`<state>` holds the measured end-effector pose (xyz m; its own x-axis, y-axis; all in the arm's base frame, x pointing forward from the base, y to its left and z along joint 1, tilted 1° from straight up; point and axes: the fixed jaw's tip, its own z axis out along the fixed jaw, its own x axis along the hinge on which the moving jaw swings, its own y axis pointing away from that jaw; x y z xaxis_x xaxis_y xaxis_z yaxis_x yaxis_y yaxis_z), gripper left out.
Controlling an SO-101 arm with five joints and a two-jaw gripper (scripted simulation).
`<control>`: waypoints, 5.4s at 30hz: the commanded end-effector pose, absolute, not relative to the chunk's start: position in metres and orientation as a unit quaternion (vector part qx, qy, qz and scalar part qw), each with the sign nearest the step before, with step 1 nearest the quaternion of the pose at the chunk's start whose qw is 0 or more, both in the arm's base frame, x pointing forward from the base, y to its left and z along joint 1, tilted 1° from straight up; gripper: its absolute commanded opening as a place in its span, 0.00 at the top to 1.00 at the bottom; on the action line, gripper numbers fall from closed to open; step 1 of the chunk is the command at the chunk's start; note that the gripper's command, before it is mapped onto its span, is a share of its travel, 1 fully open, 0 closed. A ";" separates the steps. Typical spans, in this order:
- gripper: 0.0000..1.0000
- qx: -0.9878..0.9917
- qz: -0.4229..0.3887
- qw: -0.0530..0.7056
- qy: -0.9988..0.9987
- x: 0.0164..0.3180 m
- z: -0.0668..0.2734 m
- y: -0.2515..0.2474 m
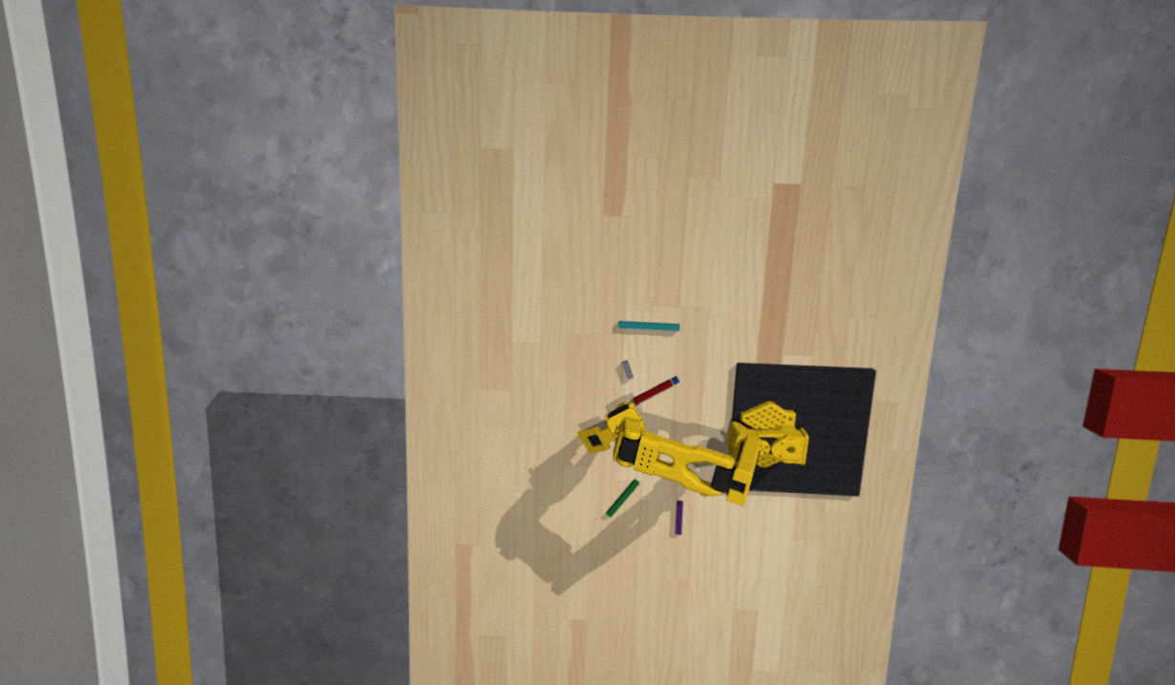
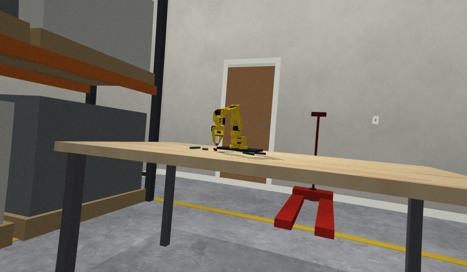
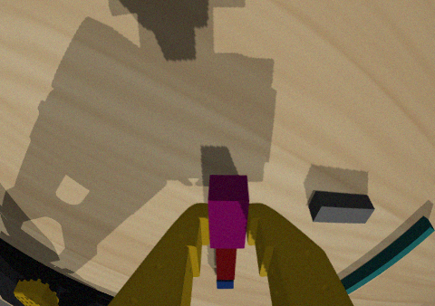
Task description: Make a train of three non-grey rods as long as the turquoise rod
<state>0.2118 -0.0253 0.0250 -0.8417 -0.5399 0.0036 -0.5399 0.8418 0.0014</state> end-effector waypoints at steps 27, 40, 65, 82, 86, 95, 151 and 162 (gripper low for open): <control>1.00 0.282 0.003 -0.005 -0.959 0.212 0.012 -0.027; 1.00 0.282 -0.007 0.015 -0.959 0.207 -0.001 -0.026; 1.00 0.282 -0.007 0.015 -0.959 0.207 -0.001 -0.026; 1.00 0.282 -0.007 0.015 -0.959 0.207 -0.001 -0.026; 1.00 0.282 -0.007 0.015 -0.959 0.207 -0.001 -0.026; 1.00 0.283 -0.005 0.011 -0.959 0.209 0.001 -0.026; 1.00 0.285 -0.003 0.006 -0.959 0.213 0.003 -0.026; 1.00 0.285 -0.003 0.006 -0.959 0.213 0.002 -0.026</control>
<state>0.2136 -0.0256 0.0050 -0.8412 -0.5407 0.0001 -0.5407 0.8412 -0.0016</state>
